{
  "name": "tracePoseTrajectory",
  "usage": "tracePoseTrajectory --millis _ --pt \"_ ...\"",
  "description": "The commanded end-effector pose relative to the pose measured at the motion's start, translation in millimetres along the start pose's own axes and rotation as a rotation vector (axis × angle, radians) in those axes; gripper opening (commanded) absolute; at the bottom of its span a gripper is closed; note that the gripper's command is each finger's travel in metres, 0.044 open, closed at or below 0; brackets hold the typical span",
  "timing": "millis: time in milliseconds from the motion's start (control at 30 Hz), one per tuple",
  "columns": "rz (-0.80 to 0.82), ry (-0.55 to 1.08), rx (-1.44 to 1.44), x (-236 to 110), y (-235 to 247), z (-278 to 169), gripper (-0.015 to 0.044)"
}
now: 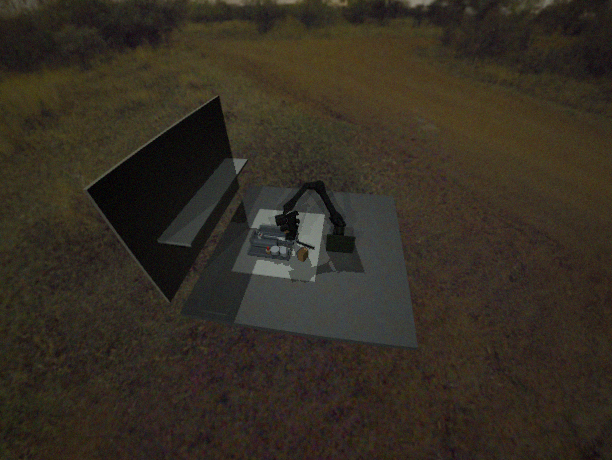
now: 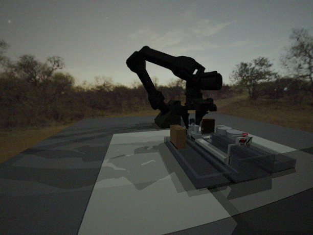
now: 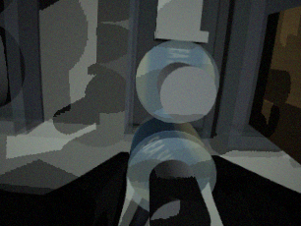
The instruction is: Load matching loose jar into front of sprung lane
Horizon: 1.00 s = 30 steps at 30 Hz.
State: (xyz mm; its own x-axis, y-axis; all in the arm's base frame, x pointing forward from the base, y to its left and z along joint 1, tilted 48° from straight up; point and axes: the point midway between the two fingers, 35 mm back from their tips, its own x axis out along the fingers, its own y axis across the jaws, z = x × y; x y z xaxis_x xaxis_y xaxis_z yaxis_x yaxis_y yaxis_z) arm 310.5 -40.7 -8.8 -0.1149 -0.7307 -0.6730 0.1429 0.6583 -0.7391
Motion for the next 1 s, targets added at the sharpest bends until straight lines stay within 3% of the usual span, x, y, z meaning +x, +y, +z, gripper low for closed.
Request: tracePoseTrajectory --millis 0,967 --pt "0.000 -0.025 0.013 -3.7 -1.1 10.9 0.0000" --pt "0.000 -0.025 0.013 -6.5 -2.6 22.7 0.0000"
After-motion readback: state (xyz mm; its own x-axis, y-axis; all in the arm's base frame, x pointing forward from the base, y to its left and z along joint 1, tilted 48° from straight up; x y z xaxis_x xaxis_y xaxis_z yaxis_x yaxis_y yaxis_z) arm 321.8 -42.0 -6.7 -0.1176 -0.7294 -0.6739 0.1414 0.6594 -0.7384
